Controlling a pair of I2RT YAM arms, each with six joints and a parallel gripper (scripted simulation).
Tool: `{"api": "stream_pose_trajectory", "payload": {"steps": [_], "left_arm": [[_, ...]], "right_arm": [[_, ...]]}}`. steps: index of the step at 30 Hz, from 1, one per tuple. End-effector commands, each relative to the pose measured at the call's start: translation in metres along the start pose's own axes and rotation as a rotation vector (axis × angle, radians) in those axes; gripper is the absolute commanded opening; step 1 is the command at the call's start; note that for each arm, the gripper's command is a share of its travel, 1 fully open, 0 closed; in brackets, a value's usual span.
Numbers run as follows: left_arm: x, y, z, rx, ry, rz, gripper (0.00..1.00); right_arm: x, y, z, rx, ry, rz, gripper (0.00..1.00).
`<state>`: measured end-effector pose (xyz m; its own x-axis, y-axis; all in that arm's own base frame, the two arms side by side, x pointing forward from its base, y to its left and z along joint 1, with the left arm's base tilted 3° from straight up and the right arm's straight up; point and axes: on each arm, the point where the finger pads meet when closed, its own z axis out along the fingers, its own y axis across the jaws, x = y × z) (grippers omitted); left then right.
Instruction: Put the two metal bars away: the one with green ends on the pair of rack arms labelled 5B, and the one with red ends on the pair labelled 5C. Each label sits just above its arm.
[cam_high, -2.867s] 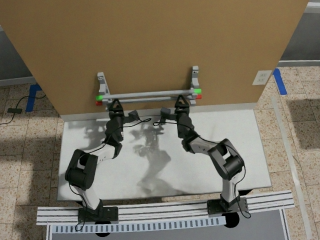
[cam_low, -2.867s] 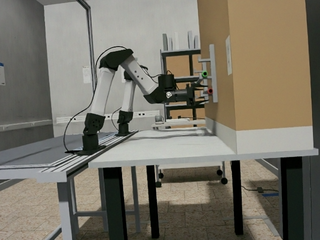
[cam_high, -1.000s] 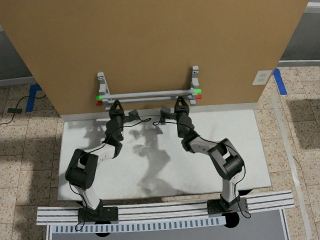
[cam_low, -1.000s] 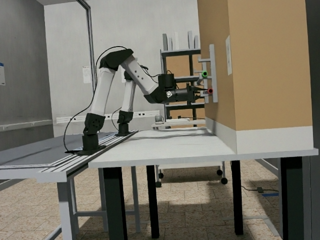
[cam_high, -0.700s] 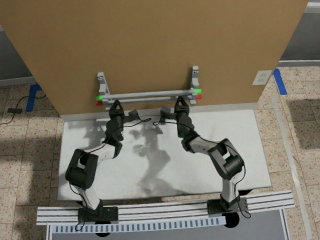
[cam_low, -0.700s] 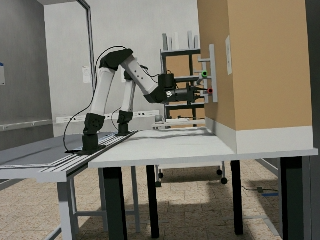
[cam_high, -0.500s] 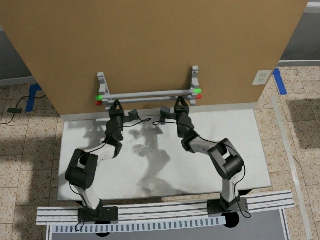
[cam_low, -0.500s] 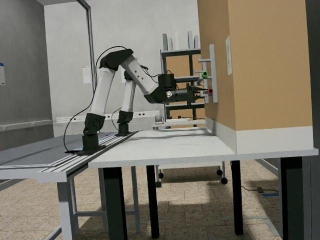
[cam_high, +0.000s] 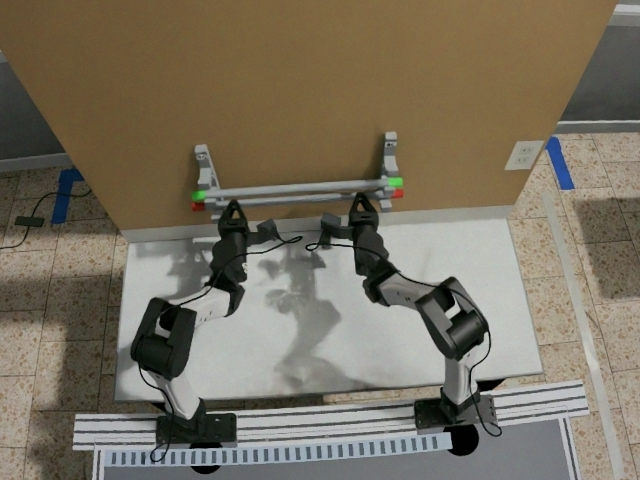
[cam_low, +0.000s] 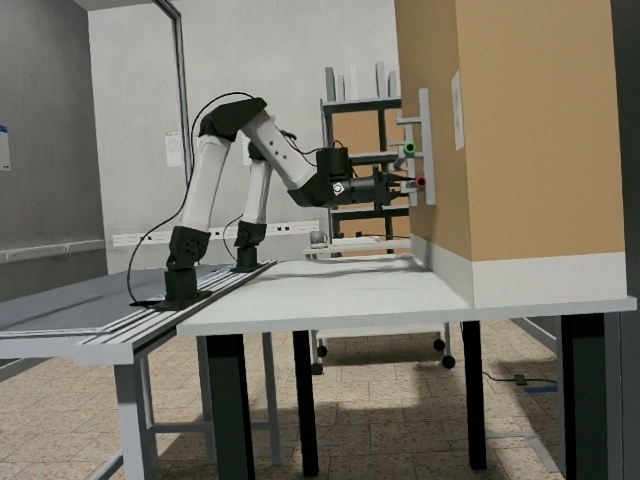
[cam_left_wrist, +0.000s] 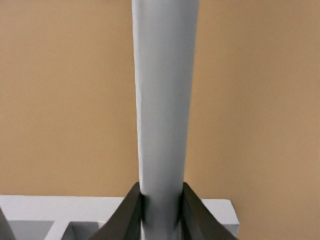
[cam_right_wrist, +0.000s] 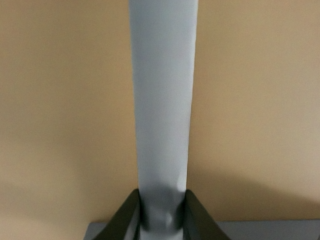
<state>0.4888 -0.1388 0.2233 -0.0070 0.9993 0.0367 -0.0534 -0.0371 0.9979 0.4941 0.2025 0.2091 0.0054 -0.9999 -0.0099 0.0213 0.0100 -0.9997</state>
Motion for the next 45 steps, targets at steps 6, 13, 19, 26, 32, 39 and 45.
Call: {"api": "stream_pose_trajectory", "payload": {"steps": [6, 13, 19, 26, 32, 39, 45], "left_arm": [[-0.003, -0.004, -0.007, 0.017, -0.012, 0.000, 0.00], [-0.003, -0.001, -0.007, 0.017, -0.012, 0.000, 0.00], [-0.003, 0.003, -0.007, 0.017, -0.012, 0.000, 0.00], [-0.003, 0.007, -0.007, 0.017, -0.012, 0.000, 0.00], [-0.003, 0.013, -0.007, 0.017, -0.012, 0.000, 0.00], [-0.003, 0.020, -0.007, 0.017, -0.012, 0.000, 0.00], [-0.003, 0.025, -0.007, 0.017, -0.012, 0.000, 0.00]], "right_arm": [[-0.002, 0.009, -0.005, -0.025, -0.004, -0.016, 0.00], [-0.002, 0.006, -0.005, -0.025, -0.004, -0.016, 0.00], [-0.002, 0.002, -0.005, -0.025, -0.004, -0.016, 0.00], [-0.002, -0.002, -0.005, -0.025, -0.004, -0.016, 0.00], [-0.002, -0.008, -0.005, -0.025, -0.004, -0.016, 0.00], [-0.002, -0.015, -0.005, -0.025, -0.004, -0.016, 0.00], [-0.002, -0.020, -0.004, -0.025, -0.004, -0.016, 0.00]]}}
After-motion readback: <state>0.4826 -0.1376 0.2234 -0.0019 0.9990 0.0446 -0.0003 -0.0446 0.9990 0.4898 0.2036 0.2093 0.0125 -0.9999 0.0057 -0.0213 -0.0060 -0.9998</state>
